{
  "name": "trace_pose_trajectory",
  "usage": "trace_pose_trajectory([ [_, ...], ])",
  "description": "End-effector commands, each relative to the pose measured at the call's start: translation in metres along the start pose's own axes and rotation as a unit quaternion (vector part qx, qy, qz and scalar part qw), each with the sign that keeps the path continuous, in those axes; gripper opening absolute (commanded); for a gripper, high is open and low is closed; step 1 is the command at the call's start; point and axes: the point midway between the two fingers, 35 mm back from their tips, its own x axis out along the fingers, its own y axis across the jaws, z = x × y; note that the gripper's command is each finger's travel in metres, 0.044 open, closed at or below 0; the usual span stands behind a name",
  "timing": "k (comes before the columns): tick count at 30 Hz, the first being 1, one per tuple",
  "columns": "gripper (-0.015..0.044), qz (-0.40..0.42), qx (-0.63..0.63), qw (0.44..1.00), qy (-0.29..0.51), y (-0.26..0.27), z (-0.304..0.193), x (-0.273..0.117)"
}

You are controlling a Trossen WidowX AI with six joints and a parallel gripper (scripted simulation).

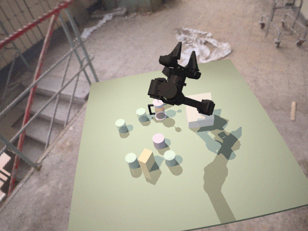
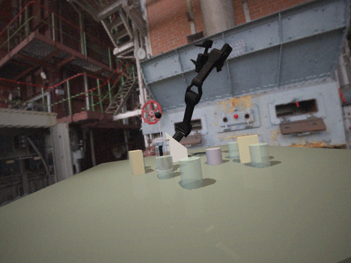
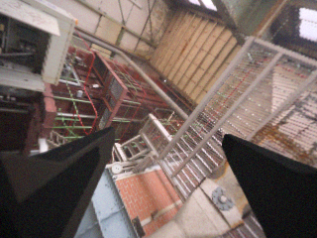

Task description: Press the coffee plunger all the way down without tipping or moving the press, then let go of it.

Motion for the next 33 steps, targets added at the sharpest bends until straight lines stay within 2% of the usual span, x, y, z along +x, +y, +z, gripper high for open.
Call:
trace_pose_trajectory([
  [1,0.0426,0.002,0.004,1.0,0.002,0.001,-0.002,0.001],
  [2,0.044,0.007,0.011,1.0,0.007,0.004,-0.005,0.003],
  [14,0.044,0.074,0.088,0.988,0.106,0.041,-0.063,0.012],
  [26,0.044,0.166,0.148,0.938,0.266,0.096,-0.135,0.013],
  [33,0.044,0.193,0.175,0.907,0.332,0.121,-0.165,-0.002],
])
